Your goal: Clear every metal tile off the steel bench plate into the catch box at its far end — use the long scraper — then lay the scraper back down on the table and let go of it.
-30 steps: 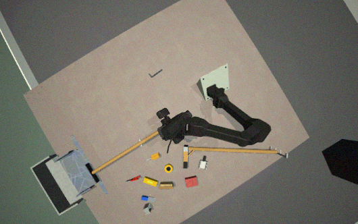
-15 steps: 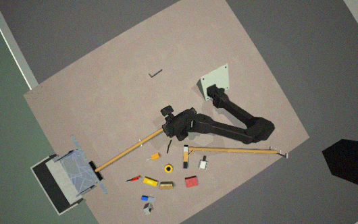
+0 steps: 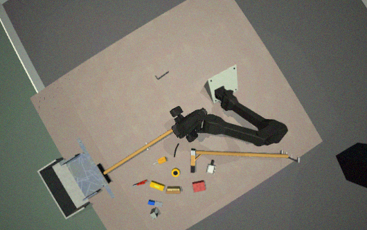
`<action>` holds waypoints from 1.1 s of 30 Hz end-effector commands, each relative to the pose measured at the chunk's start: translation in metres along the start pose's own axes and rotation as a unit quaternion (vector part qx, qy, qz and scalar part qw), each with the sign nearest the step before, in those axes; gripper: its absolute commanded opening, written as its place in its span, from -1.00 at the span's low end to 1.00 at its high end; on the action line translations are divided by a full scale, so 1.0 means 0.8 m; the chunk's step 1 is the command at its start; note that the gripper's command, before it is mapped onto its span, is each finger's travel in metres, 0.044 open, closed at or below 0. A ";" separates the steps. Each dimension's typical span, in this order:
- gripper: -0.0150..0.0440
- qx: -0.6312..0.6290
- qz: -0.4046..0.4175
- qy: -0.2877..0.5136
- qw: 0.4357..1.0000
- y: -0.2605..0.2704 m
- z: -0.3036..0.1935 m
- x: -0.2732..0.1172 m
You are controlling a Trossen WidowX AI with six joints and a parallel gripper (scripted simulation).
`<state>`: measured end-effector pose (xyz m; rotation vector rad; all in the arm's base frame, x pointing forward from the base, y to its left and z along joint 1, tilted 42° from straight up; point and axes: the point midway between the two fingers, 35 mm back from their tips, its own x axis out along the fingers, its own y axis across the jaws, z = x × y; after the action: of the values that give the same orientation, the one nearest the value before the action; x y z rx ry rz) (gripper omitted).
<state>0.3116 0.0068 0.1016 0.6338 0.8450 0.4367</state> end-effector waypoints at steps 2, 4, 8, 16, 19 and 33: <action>-0.49 0.000 -0.001 -0.003 1.000 -0.008 0.001 -0.002; -0.49 0.000 -0.001 -0.003 1.000 -0.012 0.000 -0.002; -0.49 0.000 -0.002 -0.003 1.000 -0.018 -0.001 -0.003; -0.49 0.001 -0.003 -0.003 1.000 -0.031 -0.004 -0.003; -0.49 0.002 -0.004 -0.003 1.000 -0.036 -0.005 -0.004; -0.49 0.004 -0.005 -0.003 1.000 -0.054 -0.010 -0.005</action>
<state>0.3071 -0.0210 0.0721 0.6346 0.8502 0.4264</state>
